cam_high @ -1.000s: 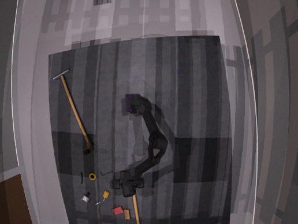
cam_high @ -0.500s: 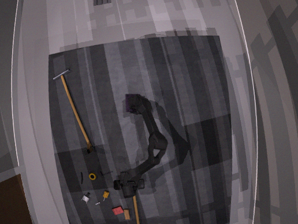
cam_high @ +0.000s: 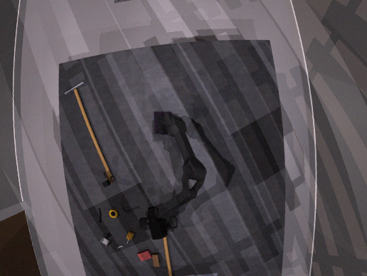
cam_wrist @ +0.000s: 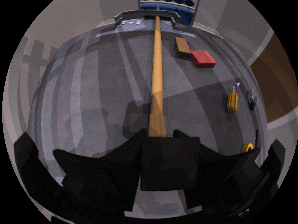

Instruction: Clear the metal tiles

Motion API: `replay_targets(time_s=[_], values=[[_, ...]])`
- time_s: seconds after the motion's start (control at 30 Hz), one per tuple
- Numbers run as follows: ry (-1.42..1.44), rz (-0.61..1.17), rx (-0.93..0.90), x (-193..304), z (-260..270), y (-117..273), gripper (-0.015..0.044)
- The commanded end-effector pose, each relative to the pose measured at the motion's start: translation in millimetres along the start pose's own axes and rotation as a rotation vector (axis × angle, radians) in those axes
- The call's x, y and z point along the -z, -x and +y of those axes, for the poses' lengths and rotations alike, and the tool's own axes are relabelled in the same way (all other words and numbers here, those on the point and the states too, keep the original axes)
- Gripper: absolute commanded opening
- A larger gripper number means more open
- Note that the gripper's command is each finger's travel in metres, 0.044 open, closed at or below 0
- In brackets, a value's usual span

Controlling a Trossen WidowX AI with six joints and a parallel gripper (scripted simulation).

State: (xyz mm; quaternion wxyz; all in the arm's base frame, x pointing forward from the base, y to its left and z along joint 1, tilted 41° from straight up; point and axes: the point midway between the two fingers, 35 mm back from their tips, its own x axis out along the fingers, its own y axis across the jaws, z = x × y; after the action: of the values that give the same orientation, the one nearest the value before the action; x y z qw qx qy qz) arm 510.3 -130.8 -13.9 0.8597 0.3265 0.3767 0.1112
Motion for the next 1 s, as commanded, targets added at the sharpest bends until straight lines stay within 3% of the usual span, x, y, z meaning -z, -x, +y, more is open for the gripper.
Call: replay_targets(time_s=[0.0,0.97], values=[[-0.001,-0.002,0.000,3.0,-1.8,6.8,0.0000],[0.000,0.000,0.005,34.7,-9.8,37.2,0.0000]])
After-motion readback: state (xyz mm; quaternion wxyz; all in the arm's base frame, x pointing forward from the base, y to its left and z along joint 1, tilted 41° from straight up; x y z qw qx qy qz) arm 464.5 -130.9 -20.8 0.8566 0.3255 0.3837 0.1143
